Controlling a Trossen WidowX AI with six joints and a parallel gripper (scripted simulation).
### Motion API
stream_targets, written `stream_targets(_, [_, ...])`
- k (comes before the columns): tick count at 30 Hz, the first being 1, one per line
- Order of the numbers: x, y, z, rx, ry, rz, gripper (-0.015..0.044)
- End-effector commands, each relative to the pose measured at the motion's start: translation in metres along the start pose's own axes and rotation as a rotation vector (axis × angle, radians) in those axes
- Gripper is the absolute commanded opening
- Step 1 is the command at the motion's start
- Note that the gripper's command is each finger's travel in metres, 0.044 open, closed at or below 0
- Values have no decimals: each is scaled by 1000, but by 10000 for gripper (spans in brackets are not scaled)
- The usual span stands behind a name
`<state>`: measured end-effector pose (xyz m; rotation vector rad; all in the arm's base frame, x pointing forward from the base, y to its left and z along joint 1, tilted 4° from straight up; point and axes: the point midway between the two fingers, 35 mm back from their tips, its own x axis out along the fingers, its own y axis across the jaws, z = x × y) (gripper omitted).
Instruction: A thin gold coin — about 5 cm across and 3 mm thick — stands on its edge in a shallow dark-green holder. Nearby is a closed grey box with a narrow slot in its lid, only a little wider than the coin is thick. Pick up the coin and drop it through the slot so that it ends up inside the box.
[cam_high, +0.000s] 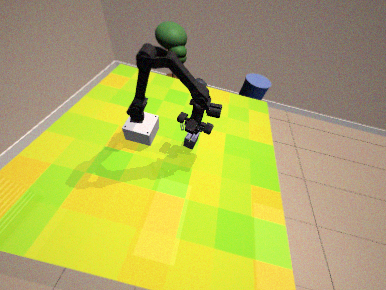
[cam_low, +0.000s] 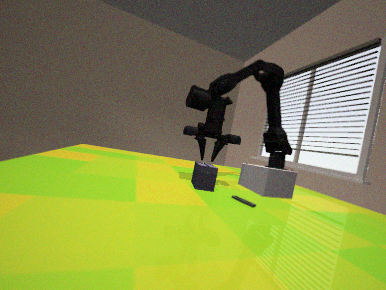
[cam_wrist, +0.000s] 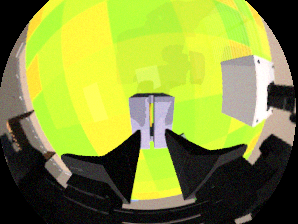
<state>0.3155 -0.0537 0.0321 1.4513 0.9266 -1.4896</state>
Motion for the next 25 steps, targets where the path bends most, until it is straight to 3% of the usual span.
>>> stream_targets(1, [0,0,0,0,0,1,161])
stream_targets(10, [-20,0,0,0,0,-1,397])
stream_targets(12, [-39,-1,0,-2,-1,-5,440])
stream_targets(15, [-61,-4,1,-3,-3,-10,440])
stream_targets(25, [-61,-4,1,-3,-3,-10,440])
